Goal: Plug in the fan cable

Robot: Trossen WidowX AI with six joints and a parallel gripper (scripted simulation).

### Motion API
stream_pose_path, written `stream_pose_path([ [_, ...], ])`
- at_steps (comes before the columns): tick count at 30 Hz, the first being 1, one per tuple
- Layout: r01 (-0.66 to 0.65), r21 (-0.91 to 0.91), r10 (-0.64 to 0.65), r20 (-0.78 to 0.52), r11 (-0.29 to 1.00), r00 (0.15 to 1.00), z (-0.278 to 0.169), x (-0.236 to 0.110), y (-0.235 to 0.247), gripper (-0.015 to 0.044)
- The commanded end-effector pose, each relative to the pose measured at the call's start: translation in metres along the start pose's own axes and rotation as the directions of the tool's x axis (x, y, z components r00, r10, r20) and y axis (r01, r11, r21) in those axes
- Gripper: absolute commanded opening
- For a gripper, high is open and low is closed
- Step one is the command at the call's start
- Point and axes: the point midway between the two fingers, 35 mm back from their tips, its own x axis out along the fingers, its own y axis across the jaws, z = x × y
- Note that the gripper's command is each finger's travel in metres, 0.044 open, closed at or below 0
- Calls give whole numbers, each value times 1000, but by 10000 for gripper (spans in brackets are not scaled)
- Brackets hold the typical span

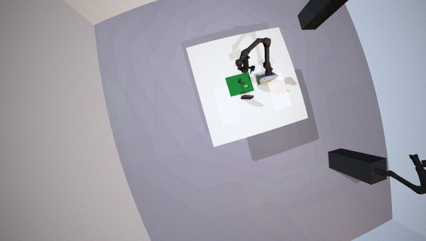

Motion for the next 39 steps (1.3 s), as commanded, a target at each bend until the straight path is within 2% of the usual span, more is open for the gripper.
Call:
stream_pose_path([
  [1,50,20,-49,-60,999,997,2,-5,-2,440],
  [11,220,59,-206,-189,974,960,8,-22,-7,440],
  [22,439,79,-403,-279,895,872,20,-48,-12,440],
  [28,405,92,-369,-266,910,890,17,-43,-10,440],
  [30,427,202,-370,-266,881,890,21,-44,-11,440],
  [33,456,443,-373,-266,772,889,31,-46,-11,440],
  [39,417,815,-379,-267,401,886,52,-50,-11,440],
])
